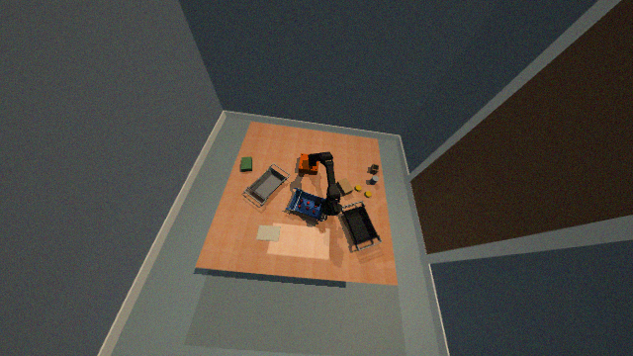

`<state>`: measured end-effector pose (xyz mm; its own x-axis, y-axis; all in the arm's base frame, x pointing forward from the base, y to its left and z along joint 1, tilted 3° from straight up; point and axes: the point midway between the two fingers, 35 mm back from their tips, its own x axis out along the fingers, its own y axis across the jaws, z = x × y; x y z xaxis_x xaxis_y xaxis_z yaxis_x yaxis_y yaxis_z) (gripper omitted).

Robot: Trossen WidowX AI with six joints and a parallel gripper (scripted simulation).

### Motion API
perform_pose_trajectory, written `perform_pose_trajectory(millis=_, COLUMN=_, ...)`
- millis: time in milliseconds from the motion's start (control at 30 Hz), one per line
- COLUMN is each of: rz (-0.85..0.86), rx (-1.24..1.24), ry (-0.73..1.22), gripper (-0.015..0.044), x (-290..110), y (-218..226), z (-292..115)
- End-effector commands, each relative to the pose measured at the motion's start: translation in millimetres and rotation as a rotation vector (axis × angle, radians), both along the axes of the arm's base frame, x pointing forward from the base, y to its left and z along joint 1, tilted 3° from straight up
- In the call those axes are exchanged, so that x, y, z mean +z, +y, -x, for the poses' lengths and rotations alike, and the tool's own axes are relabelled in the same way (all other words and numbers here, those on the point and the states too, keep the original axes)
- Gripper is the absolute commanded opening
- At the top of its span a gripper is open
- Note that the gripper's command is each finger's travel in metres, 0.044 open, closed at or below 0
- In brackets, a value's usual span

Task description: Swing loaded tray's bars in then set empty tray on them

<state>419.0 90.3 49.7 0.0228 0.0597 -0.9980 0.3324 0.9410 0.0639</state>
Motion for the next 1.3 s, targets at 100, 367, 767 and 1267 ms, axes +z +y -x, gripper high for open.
perform_pose_trajectory(millis=100, rz=0.015, rx=-0.01, ry=0.006, gripper=0.0082, x=1, y=-29, z=8)
perform_pose_trajectory(millis=367, rz=0.017, rx=-0.01, ry=0.007, gripper=0.0082, x=-19, y=-54, z=17)
perform_pose_trajectory(millis=767, rz=0.017, rx=-0.01, ry=0.007, gripper=0.0082, x=23, y=-54, z=16)
perform_pose_trajectory(millis=1267, rz=0.02, rx=-0.013, ry=0.01, gripper=0.0082, x=16, y=-55, z=16)
